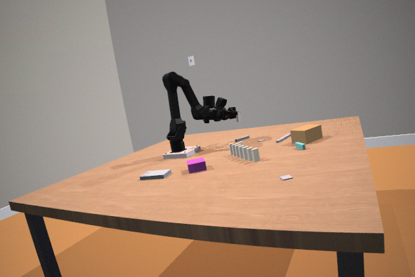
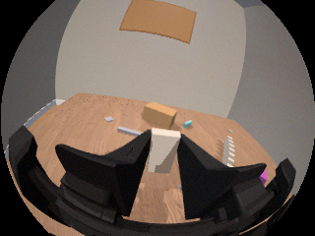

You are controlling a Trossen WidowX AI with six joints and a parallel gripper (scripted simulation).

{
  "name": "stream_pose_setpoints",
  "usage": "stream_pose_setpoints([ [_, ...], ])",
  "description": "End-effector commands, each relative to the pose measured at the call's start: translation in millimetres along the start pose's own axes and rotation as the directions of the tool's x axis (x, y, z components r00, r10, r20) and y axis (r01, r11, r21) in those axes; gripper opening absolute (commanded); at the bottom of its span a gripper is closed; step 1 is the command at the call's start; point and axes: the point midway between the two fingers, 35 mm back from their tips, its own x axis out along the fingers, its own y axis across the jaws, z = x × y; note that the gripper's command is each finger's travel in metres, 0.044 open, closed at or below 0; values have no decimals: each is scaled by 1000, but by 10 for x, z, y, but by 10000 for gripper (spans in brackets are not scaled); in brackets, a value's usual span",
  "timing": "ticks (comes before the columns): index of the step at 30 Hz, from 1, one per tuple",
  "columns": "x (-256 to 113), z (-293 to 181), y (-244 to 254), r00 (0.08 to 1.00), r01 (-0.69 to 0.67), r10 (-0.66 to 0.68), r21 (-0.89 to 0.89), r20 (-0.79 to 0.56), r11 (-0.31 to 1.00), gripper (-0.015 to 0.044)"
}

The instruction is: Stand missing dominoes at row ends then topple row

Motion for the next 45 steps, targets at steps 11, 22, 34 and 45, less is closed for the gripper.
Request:
stream_pose_setpoints([
  [11, -266, -37, -425, 994, 94, -99, 86, 46, 992, 107],
  [22, -266, -37, -425, 994, 94, -99, 86, 46, 992, 107],
  [34, -244, -189, -376, 994, 96, -100, 75, 40, 992, 107],
  [45, -211, -461, -322, 994, 100, -102, 58, 29, 993, 107],
])
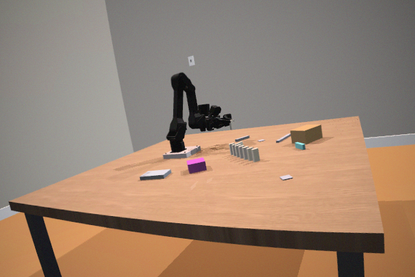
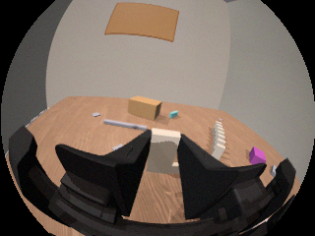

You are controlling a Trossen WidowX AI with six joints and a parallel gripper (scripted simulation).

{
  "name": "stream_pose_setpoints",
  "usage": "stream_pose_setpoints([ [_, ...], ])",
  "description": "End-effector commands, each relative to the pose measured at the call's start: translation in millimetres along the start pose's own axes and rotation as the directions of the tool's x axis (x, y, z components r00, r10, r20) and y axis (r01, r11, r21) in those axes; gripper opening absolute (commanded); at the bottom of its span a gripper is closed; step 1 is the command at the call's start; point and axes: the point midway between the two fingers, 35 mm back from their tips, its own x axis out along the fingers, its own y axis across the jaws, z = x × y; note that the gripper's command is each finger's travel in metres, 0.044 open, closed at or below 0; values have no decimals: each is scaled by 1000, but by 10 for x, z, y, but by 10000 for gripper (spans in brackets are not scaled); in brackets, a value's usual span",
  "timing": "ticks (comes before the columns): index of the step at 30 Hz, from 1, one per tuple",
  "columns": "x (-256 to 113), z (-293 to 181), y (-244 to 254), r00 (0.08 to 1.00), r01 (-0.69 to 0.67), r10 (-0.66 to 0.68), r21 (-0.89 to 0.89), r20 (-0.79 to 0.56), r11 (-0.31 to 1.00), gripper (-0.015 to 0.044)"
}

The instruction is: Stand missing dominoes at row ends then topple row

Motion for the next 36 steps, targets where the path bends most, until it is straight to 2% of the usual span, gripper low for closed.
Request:
stream_pose_setpoints([
  [1, 7, -102, 14, 1000, 1, -1, 0, -4, 1000, 107],
  [25, 31, -729, -42, 1000, 10, -11, -40, -28, 999, 107],
  [36, 31, -746, -47, 1000, 11, -12, -41, -29, 999, 107],
])
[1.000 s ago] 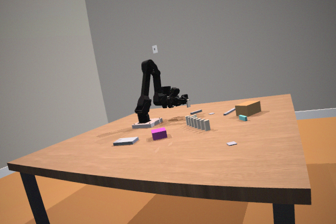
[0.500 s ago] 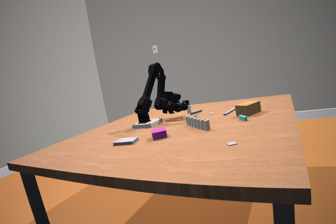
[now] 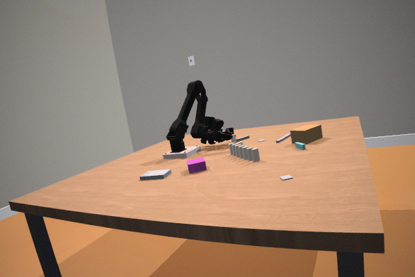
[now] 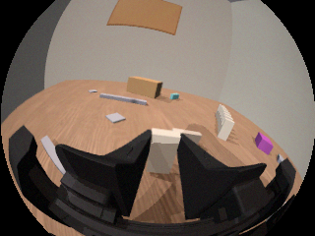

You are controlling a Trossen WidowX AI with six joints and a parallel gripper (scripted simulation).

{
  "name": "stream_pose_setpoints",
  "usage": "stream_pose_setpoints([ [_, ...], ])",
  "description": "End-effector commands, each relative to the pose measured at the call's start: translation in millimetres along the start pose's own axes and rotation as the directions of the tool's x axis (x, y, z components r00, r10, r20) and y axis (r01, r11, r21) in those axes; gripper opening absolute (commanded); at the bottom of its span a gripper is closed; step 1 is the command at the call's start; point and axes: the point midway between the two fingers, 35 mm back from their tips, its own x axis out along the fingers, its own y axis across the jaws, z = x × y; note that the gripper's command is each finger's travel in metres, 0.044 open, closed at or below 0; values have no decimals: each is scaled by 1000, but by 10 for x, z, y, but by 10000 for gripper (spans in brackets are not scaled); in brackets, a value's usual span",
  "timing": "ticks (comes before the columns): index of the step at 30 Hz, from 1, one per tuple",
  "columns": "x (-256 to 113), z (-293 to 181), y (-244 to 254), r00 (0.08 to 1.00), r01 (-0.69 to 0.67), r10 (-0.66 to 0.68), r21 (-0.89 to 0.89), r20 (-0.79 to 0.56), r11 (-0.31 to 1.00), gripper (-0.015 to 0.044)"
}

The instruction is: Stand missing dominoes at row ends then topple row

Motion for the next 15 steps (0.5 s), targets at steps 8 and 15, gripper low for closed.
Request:
stream_pose_setpoints([
  [8, 1, -3, 6, 1000, -2, 2, 6, -1, 1000, 291],
  [15, 1, -3, 6, 1000, -2, 2, 6, -1, 1000, 440],
])
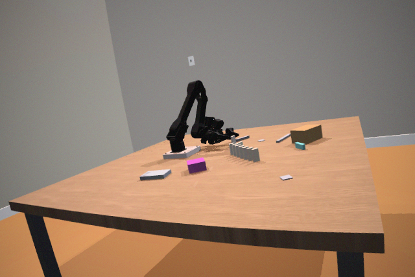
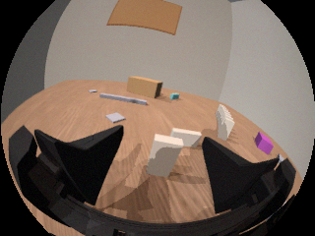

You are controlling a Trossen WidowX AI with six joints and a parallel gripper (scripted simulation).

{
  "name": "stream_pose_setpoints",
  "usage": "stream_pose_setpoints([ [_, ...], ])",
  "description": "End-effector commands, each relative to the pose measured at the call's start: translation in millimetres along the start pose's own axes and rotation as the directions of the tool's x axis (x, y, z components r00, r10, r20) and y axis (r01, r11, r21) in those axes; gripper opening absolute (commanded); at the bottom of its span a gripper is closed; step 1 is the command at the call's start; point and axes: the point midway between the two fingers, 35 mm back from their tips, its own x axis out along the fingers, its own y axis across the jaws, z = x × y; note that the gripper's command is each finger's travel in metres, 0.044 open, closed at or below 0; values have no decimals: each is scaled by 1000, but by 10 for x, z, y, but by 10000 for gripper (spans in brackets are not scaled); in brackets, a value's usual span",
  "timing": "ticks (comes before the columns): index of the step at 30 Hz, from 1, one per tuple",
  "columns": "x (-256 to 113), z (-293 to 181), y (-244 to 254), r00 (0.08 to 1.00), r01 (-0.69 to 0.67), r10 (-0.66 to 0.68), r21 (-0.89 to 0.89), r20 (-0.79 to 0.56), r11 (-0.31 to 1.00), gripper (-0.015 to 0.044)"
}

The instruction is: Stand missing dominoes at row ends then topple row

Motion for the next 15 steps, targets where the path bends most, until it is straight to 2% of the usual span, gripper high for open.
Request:
stream_pose_setpoints([
  [1, 1, 0, 6, 1000, -2, 2, 6, -1, 1000, 440],
  [10, -17, 460, -20, 1000, 0, 0, 2, 0, 1000, 440],
  [15, 18, 498, 13, 1000, -7, 7, 1, -10, 1000, 440],
])
